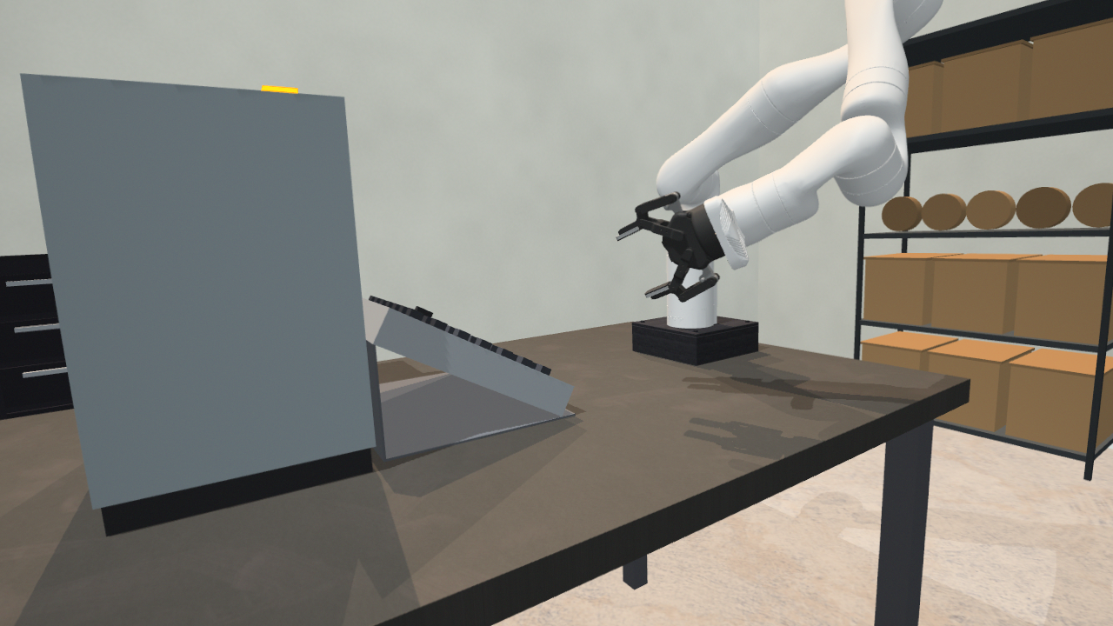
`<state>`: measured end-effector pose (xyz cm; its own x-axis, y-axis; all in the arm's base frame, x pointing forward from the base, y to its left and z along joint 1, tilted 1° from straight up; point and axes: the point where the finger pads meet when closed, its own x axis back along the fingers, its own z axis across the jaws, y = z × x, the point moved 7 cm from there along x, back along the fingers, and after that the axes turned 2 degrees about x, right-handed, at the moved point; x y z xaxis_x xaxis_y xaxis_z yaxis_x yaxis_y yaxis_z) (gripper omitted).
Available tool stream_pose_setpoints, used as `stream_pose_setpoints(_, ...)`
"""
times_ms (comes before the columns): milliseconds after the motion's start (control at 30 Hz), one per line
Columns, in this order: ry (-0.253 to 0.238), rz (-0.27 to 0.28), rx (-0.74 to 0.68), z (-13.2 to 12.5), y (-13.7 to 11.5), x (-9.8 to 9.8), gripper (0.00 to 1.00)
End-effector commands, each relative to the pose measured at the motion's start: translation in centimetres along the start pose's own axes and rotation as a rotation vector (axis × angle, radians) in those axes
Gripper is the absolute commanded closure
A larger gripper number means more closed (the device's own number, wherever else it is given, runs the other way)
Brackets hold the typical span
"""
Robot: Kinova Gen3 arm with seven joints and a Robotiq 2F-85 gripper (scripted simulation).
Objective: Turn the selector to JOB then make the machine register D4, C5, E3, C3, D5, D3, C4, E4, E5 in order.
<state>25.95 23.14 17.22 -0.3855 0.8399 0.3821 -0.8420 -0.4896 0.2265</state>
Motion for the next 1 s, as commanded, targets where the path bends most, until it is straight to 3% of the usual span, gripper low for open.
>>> stream_pose_setpoints(0, -0.001, 0.000, -0.001, 0.0, 0.0, 0.0, 0.00)
stream_pose_setpoints(567, 0.000, 0.000, 0.000, 0.1, 0.0, 0.0, 0.00)
stream_pose_setpoints(667, 0.008, -0.001, 0.007, 1.5, 0.4, 0.5, 0.00)
stream_pose_setpoints(967, 0.005, 0.003, 0.004, 9.2, 2.3, 3.9, 0.00)
